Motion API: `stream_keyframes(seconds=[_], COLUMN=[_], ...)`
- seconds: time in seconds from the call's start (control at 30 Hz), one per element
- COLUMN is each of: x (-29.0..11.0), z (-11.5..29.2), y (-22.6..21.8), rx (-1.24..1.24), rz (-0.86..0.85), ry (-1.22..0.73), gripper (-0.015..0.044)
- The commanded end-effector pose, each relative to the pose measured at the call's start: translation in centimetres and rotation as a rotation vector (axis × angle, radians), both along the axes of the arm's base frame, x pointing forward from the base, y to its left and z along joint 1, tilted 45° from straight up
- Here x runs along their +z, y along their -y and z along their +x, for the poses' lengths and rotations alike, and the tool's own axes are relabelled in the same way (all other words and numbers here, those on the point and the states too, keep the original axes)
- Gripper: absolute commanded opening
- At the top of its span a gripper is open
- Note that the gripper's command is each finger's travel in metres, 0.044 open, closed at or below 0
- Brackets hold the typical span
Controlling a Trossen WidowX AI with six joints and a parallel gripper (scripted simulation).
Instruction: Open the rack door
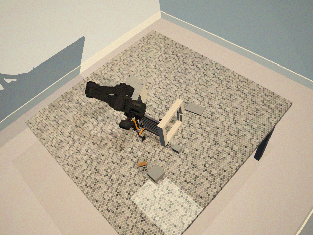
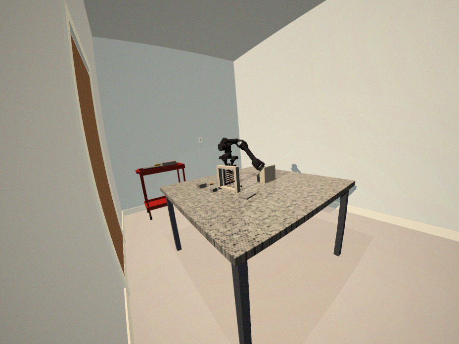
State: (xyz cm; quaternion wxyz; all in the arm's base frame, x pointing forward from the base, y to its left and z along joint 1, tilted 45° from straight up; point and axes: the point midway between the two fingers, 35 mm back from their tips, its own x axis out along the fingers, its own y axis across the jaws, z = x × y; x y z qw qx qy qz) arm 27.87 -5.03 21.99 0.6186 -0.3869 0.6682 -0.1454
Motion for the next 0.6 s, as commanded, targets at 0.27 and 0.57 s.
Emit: stream_keyframes(seconds=[0.27, 0.57], x=[1.7, 2.9], z=[-0.2, -0.5], y=[-1.7, -2.8], rx=[0.071, 0.118], rz=[0.014, 0.027], ry=[0.049, 0.088], gripper=[0.0280, 0.0280])
